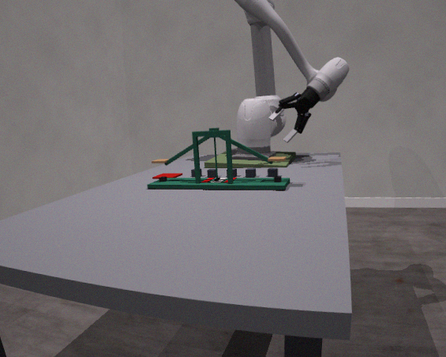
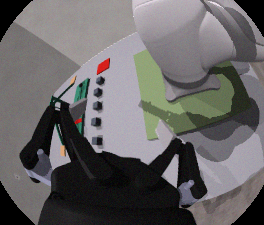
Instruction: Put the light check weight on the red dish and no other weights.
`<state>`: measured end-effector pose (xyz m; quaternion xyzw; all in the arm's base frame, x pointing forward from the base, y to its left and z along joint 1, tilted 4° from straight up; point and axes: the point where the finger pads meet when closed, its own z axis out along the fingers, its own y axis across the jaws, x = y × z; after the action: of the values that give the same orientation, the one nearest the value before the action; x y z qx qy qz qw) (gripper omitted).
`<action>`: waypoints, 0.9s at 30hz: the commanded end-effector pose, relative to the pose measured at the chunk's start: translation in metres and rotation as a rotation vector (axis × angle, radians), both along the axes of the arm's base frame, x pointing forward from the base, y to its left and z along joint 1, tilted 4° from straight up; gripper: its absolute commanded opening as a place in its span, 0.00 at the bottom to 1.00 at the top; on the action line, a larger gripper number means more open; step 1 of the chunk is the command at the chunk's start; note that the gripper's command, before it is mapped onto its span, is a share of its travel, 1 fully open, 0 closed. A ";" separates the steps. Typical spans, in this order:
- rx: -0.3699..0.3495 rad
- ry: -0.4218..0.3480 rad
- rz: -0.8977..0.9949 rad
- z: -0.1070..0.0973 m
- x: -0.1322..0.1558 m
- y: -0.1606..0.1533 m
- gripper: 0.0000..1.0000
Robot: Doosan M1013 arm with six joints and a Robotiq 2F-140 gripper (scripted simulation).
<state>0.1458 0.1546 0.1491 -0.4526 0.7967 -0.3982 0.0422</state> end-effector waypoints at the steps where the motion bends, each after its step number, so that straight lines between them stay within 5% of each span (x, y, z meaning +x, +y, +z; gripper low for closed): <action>1: 0.000 0.000 0.000 0.000 0.000 0.000 1.00; 27: 0.021 -0.020 -0.009 0.006 0.002 0.003 1.00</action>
<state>0.1467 0.1560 0.1516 -0.4492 0.7992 -0.3967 0.0468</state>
